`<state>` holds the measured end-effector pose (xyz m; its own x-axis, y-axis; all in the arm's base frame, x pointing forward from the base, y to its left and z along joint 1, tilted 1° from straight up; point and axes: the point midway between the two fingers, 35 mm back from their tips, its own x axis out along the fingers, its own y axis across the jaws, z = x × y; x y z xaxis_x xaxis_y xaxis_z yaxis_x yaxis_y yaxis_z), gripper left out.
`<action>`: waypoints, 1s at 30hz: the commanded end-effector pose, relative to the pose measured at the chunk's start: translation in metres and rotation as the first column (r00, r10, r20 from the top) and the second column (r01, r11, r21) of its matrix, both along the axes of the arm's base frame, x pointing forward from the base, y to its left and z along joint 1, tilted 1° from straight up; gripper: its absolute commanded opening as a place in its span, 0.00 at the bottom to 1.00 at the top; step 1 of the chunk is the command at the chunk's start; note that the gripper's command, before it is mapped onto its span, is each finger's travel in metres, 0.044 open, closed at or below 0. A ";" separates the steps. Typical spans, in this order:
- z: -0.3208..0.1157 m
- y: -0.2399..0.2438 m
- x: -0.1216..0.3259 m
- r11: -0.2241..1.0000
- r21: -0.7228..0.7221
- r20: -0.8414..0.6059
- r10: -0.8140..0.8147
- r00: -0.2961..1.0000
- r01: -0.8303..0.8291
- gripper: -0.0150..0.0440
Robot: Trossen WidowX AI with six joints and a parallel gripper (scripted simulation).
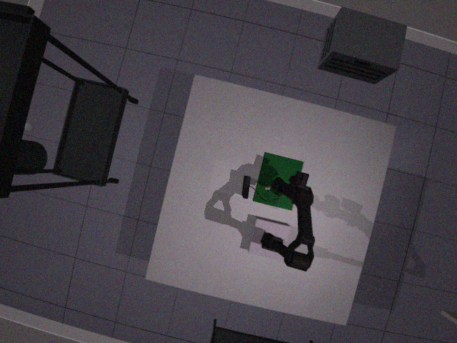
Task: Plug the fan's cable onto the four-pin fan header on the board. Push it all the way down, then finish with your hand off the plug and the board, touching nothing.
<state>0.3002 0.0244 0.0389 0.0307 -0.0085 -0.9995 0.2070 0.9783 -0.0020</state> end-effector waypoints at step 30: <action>-0.003 0.072 -0.026 0.608 0.027 -0.011 -0.794 0.608 0.794 0.25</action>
<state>0.2750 0.0954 0.0361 0.0243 -0.0036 -0.9997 0.8924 0.4508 0.0201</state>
